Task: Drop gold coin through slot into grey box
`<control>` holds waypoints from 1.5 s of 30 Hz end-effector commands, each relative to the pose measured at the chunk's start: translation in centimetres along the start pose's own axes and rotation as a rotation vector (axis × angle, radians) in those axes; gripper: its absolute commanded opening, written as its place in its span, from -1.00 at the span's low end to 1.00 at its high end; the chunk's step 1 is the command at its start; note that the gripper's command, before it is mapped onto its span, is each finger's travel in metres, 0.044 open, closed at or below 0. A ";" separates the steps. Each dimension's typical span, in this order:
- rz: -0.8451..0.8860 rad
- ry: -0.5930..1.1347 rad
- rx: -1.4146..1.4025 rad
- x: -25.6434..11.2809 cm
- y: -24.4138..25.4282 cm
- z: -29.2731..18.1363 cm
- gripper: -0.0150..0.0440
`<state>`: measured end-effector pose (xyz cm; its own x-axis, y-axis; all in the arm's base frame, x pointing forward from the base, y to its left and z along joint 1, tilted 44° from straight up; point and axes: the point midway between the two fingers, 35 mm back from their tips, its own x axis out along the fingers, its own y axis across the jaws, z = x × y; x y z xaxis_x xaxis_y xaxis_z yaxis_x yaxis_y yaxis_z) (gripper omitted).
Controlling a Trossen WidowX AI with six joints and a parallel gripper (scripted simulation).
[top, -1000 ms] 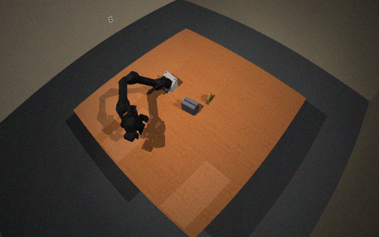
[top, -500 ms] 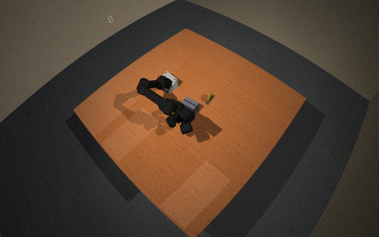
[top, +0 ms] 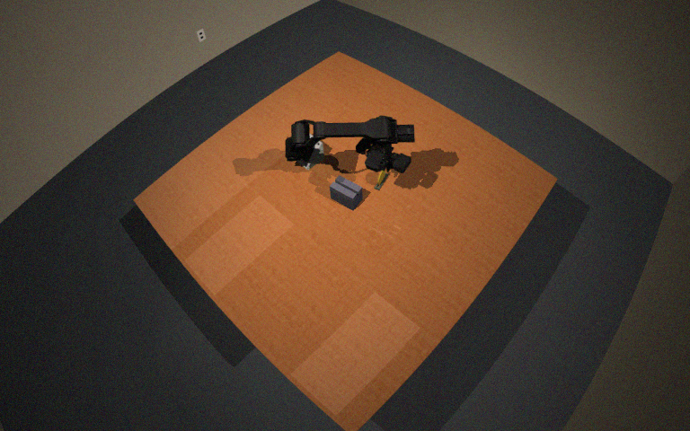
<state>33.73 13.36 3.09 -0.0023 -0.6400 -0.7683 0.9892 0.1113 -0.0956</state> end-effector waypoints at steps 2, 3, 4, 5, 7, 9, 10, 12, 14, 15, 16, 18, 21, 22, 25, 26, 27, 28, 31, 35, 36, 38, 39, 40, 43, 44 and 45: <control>-0.032 -0.044 -0.110 0.6 -2.4 -4.1 0.05; -0.032 -0.044 -0.110 0.6 -2.4 -4.1 0.05; -0.032 -0.044 -0.110 0.6 -2.4 -4.1 0.05; -0.032 -0.044 -0.110 0.8 -2.4 -4.1 0.05; -0.032 -0.045 -0.110 2.4 -2.5 -4.1 0.05; -0.032 -0.045 -0.110 3.9 -2.7 -3.9 0.05; -0.032 -0.046 -0.110 4.1 -2.7 -3.9 0.05; -0.032 -0.046 -0.110 4.1 -2.7 -3.9 0.05; -0.032 -0.046 -0.110 4.4 -2.8 -3.9 0.05; -0.032 -0.046 -0.110 4.8 -2.8 -3.9 0.05; -0.032 -0.046 -0.110 5.3 -2.9 -3.9 0.05; -0.032 -0.046 -0.110 5.6 -2.9 -3.8 0.05; -0.032 -0.046 -0.110 5.8 -2.9 -3.8 0.05; -0.032 -0.046 -0.110 6.0 -2.9 -3.8 0.05; -0.031 -0.046 -0.110 6.5 -2.9 -3.8 0.05; -0.031 -0.046 -0.110 6.6 -2.8 -3.8 0.05; -0.031 -0.046 -0.110 6.8 -2.8 -3.8 0.05; -0.031 -0.046 -0.110 7.0 -2.8 -3.8 0.05; -0.031 -0.046 -0.109 7.5 -2.8 -3.8 0.05; -0.031 -0.046 -0.109 8.1 -2.8 -3.8 0.05; -0.031 -0.046 -0.109 8.3 -2.8 -3.8 0.05; -0.031 -0.046 -0.109 8.6 -2.8 -3.7 0.05; -0.031 -0.046 -0.109 8.8 -2.8 -3.7 0.05; -0.031 -0.046 -0.109 8.9 -2.8 -3.7 0.05; -0.031 -0.047 -0.109 9.4 -2.8 -3.7 0.05; -0.031 -0.047 -0.109 9.6 -2.9 -3.7 0.05; -0.031 -0.047 -0.109 9.8 -2.9 -3.7 0.05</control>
<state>30.49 10.00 -6.08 -0.0229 -0.6743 -0.7381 0.9685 0.1681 -0.1836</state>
